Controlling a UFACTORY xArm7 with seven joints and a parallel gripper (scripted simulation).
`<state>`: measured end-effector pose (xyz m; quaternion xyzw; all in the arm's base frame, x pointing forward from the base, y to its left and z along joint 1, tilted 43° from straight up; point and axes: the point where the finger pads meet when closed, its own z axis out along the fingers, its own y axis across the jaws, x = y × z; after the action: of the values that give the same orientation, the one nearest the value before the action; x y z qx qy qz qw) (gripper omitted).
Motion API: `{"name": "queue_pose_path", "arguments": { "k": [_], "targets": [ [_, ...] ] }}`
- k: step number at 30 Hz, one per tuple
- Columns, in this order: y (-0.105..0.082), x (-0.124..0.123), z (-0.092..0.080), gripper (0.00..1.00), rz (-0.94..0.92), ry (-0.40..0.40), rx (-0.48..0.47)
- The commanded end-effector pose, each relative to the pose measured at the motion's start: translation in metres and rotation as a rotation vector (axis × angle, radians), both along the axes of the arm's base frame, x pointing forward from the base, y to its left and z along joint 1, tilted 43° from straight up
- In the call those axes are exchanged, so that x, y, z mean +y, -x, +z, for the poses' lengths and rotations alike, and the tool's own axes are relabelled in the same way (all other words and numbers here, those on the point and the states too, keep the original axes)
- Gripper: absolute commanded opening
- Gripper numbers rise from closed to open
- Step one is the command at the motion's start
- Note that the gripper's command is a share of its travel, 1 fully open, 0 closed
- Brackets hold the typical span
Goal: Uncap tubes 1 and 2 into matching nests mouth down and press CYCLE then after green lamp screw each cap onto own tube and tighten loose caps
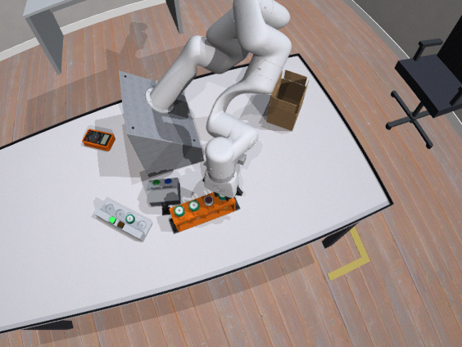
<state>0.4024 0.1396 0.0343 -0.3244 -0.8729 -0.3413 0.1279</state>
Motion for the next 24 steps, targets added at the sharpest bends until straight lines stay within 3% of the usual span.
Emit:
{"name": "queue_pose_path", "arguments": {
  "k": [1, 5, 12, 14, 24],
  "targets": [
    [-0.0012, -0.0013, 0.0005, 0.0, -0.003, 0.001, -0.002],
    [-0.0012, -0.0013, 0.0005, 0.0, -0.003, 0.001, -0.002],
    [-0.0012, -0.0011, 0.0003, 0.0, -0.26, 0.001, 0.235],
    [-0.0012, -0.0011, 0.0003, 0.0, -0.26, 0.001, 0.235],
    [-0.0012, -0.0008, 0.0, 0.0, -0.627, 0.001, 0.575]
  ]
}}
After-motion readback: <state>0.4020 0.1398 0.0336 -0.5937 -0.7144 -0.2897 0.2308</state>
